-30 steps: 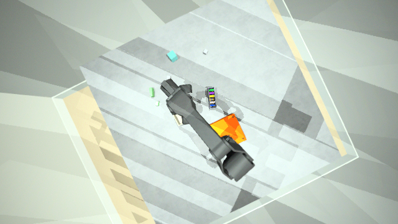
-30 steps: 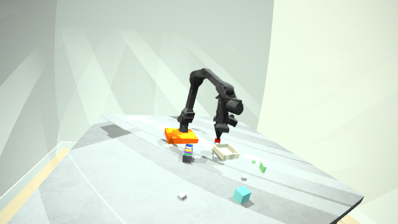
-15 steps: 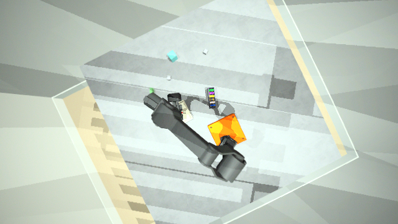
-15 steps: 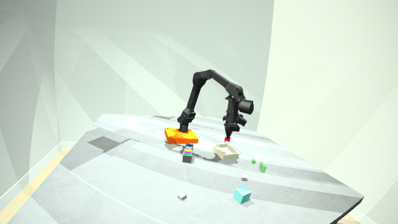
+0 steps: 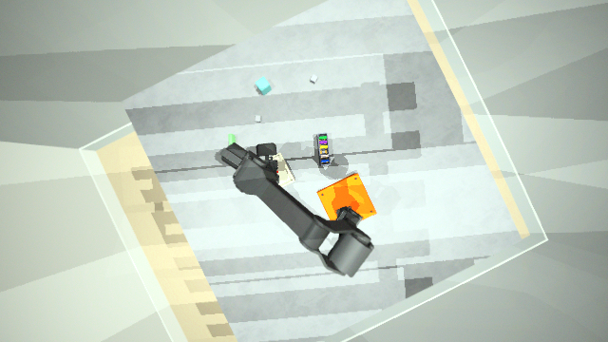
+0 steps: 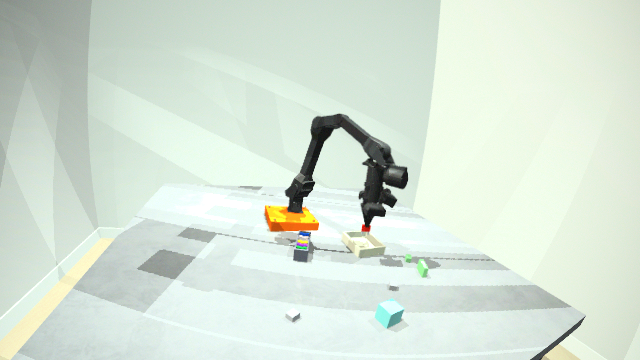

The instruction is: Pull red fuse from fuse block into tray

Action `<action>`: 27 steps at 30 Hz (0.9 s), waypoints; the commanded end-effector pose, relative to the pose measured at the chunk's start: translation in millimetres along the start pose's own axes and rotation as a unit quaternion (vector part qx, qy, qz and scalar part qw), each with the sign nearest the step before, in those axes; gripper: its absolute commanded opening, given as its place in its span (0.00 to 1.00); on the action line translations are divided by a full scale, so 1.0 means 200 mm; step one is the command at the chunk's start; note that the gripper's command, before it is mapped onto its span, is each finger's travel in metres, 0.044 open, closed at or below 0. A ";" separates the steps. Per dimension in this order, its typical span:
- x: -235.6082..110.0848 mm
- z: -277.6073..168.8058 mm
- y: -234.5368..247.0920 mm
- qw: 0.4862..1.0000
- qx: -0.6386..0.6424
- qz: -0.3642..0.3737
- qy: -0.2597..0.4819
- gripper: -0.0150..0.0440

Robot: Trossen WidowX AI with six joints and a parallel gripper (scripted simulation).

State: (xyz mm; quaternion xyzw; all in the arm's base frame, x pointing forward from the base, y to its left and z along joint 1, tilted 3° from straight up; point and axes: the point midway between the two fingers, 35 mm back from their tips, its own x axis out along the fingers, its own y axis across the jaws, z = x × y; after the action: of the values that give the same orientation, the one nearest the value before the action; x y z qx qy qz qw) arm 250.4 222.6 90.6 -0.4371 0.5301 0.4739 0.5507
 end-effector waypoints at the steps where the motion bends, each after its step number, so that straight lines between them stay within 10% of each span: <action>1: 0.05 0.00 0.01 1.000 0.002 0.003 0.001 0.25; 14: 0.11 -0.01 0.01 1.000 0.002 0.003 0.001 0.25; 27: 0.09 0.00 0.00 1.000 0.000 0.001 0.001 0.81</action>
State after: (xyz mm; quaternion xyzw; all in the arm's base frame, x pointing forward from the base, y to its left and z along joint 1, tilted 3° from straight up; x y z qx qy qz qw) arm 249.2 223.1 70.6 -0.4369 0.5312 0.4740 0.5498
